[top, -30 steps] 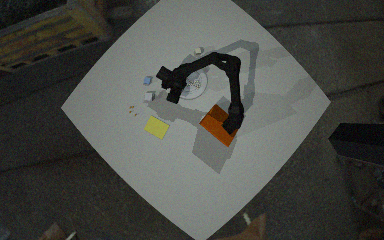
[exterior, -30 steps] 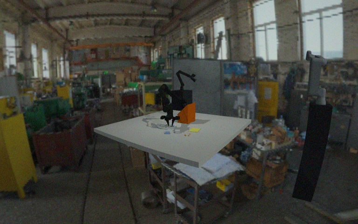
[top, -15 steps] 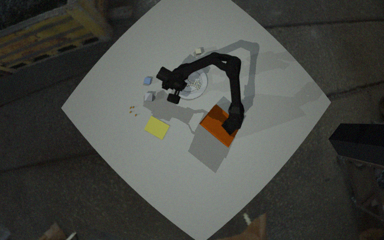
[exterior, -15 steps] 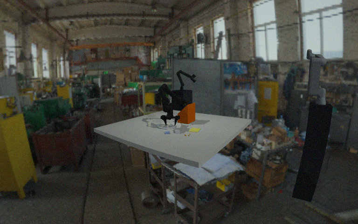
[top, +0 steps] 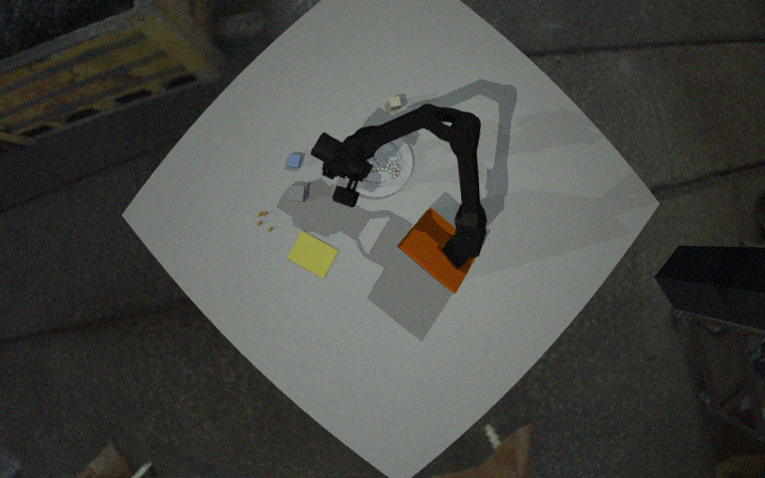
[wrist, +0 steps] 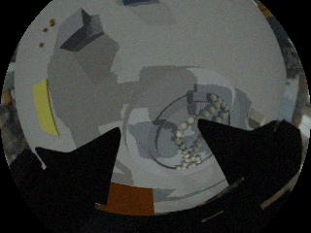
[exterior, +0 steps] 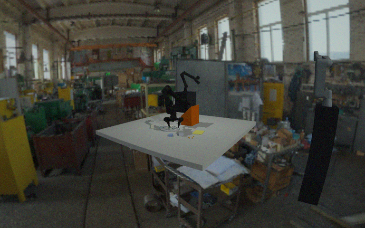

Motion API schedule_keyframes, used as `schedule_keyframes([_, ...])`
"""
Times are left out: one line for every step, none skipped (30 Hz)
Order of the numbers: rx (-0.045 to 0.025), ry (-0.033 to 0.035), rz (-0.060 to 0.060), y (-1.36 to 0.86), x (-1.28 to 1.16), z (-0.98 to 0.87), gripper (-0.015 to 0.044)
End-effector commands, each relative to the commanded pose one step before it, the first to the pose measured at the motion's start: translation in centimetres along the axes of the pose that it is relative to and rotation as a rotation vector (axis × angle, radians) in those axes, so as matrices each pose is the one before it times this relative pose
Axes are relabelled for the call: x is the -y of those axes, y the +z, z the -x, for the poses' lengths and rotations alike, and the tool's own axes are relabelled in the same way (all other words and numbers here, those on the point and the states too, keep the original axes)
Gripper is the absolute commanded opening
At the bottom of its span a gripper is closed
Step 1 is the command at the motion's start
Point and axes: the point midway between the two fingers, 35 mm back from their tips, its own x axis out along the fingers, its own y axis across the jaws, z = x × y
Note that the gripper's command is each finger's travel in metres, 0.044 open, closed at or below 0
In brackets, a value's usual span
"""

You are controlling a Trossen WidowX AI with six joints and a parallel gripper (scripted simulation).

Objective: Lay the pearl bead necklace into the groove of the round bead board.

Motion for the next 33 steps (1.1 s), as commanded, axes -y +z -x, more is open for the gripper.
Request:
schedule_keyframes([0.00218,-0.00094,-0.0052,0.04,0.022,0.123,0.044])
schedule_keyframes([0.0,0.0,0.0,0.0,0.0,0.0,0.044])
schedule_keyframes([0.0,0.0,0.0,0.0,0.0,0.0,0.044])
schedule_keyframes([0.0,0.0,0.0,0.0,0.0,0.0,0.044])
schedule_keyframes([0.0,0.0,0.0,0.0,0.0,0.0,0.044])
schedule_keyframes([0.0,0.0,0.0,0.0,0.0,0.0,0.044])
schedule_keyframes([0.0,0.0,0.0,0.0,0.0,0.0,0.044])
schedule_keyframes([0.0,0.0,0.0,0.0,0.0,0.0,0.044])
schedule_keyframes([0.0,0.0,0.0,0.0,0.0,0.0,0.044])
schedule_keyframes([0.0,0.0,0.0,0.0,0.0,0.0,0.044])
schedule_keyframes([0.0,0.0,0.0,0.0,0.0,0.0,0.044])
schedule_keyframes([0.0,0.0,0.0,0.0,0.0,0.0,0.044])
schedule_keyframes([0.0,0.0,0.0,0.0,0.0,0.0,0.044])
schedule_keyframes([0.0,0.0,0.0,0.0,0.0,0.0,0.044])
schedule_keyframes([0.0,0.0,0.0,0.0,0.0,0.0,0.044])
schedule_keyframes([0.00004,0.00006,-0.0089,0.011,0.122,0.042,0.0414])
schedule_keyframes([0.0001,0.00015,-0.0267,0.033,0.368,0.126,0.0387])
schedule_keyframes([0.00014,0.0002,-0.0445,0.06,0.615,0.211,0.0361])
schedule_keyframes([0.00014,0.00014,-0.0537,0.087,0.745,0.256,0.0335])
schedule_keyframes([0.00011,0.00004,-0.0537,0.106,0.748,0.257,0.0309])
schedule_keyframes([0.00009,-0.00007,-0.0537,0.126,0.749,0.259,0.0282])
schedule_keyframes([0.00008,-0.00017,-0.0537,0.146,0.751,0.261,0.0256])
schedule_keyframes([0.00008,-0.00028,-0.0537,0.166,0.751,0.263,0.023])
schedule_keyframes([0.00009,-0.00039,-0.0537,0.187,0.751,0.265,0.0204])
schedule_keyframes([0.0001,-0.0005,-0.0537,0.207,0.75,0.267,0.0177])
schedule_keyframes([0.00013,-0.00061,-0.0536,0.228,0.748,0.269,0.0151])
schedule_keyframes([0.00014,-0.00058,-0.0445,0.208,0.619,0.224,0.0125])
schedule_keyframes([0.0001,-0.00038,-0.0267,0.135,0.369,0.135,0.012])
schedule_keyframes([0.00003,-0.00013,-0.0089,0.047,0.123,0.045,0.012])
schedule_keyframes([0.0,0.0,0.0,0.0,0.0,0.0,0.012])
schedule_keyframes([0.0,0.0,0.0,0.0,0.0,0.0,0.012])
schedule_keyframes([0.0,0.0,0.0,0.0,0.0,0.0,0.012])
schedule_keyframes([0.0,0.0,0.0,0.0,0.0,0.0,0.012])
